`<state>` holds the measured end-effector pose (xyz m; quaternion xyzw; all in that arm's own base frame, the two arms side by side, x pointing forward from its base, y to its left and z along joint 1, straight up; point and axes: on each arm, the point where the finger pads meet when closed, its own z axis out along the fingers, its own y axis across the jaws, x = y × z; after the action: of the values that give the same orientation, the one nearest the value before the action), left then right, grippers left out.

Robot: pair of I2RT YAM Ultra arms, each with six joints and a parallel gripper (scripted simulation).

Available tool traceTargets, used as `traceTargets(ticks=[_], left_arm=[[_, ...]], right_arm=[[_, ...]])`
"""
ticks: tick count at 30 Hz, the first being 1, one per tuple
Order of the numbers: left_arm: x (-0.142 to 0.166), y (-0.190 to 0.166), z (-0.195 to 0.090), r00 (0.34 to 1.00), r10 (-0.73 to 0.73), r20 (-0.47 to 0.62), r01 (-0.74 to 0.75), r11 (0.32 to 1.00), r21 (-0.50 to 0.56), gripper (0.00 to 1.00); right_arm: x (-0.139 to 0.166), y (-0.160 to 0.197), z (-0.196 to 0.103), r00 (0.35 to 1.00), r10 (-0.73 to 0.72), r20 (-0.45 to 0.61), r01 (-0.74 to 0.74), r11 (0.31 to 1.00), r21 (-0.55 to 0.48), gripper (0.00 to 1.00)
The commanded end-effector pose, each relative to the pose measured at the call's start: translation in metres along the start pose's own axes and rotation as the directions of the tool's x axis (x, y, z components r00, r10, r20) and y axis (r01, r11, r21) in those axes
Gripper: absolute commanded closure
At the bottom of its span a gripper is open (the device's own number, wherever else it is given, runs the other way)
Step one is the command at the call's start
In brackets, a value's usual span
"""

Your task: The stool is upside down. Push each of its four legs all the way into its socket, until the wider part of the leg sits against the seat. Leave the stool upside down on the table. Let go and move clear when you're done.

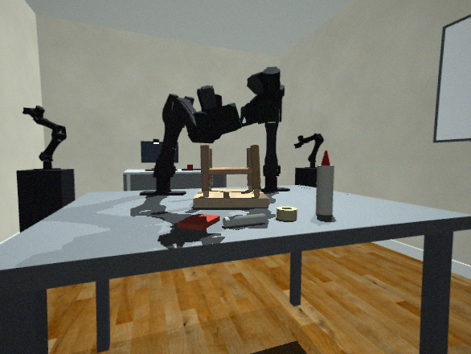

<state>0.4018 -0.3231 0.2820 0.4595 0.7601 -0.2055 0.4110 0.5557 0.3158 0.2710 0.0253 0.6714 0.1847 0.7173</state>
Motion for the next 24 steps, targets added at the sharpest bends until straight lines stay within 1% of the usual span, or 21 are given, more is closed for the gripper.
traceTargets(ticks=[1, 6, 7, 9, 12, 14, 15, 16, 18, 19, 24], left_arm=[[0.045, -0.025, -0.023, 0.980, 0.126, -0.155, -0.108, 0.987, 0.120, 0.31], [0.063, -0.049, -0.053, 0.949, 0.256, -0.184, -0.214, 0.951, 0.223, 0.31], [0.066, -0.051, -0.056, 0.944, 0.274, -0.186, -0.227, 0.945, 0.237, 0.31], [0.070, -0.056, -0.063, 0.937, 0.294, -0.188, -0.242, 0.936, 0.257, 0.31], [0.089, -0.070, -0.073, 0.920, 0.330, -0.209, -0.255, 0.913, 0.320, 0.31], [0.089, -0.070, -0.073, 0.920, 0.330, -0.209, -0.255, 0.913, 0.320, 0.31], [0.088, -0.070, -0.074, 0.916, 0.345, -0.204, -0.268, 0.906, 0.328, 0.31], [0.096, -0.073, -0.076, 0.913, 0.345, -0.216, -0.261, 0.904, 0.339, 0.31], [0.097, -0.076, -0.081, 0.909, 0.358, -0.212, -0.272, 0.897, 0.349, 0.31], [0.098, -0.079, -0.085, 0.908, 0.363, -0.209, -0.274, 0.892, 0.358, 0.31], [0.101, -0.087, -0.096, 0.899, 0.392, -0.196, -0.297, 0.873, 0.386, 0.31]], right_arm=[[-0.008, 0.035, -0.018, 0.983, -0.142, -0.120, 0.117, 0.973, -0.199, 0.31], [0.004, 0.076, -0.060, 0.958, -0.234, -0.164, 0.161, 0.916, -0.368, 0.31], [0.006, 0.078, -0.065, 0.951, -0.254, -0.174, 0.168, 0.901, -0.400, 0.31], [0.003, 0.088, -0.076, 0.937, -0.297, -0.186, 0.179, 0.862, -0.474, 0.31], [0.006, 0.102, -0.097, 0.908, -0.364, -0.206, 0.184, 0.790, -0.584, 0.31], [0.006, 0.102, -0.097, 0.908, -0.364, -0.206, 0.184, 0.790, -0.584, 0.31], [0.015, 0.103, -0.102, 0.875, -0.424, -0.234, 0.182, 0.735, -0.653, 0.31], [0.005, 0.108, -0.105, 0.877, -0.428, -0.219, 0.185, 0.721, -0.668, 0.31], [0.003, 0.113, -0.113, 0.874, -0.436, -0.213, 0.182, 0.702, -0.689, 0.31], [0.003, 0.124, -0.119, 0.874, -0.444, -0.200, 0.183, 0.680, -0.710, 0.31], [0.007, 0.133, -0.137, 0.860, -0.471, -0.195, 0.173, 0.630, -0.757, 0.31]])
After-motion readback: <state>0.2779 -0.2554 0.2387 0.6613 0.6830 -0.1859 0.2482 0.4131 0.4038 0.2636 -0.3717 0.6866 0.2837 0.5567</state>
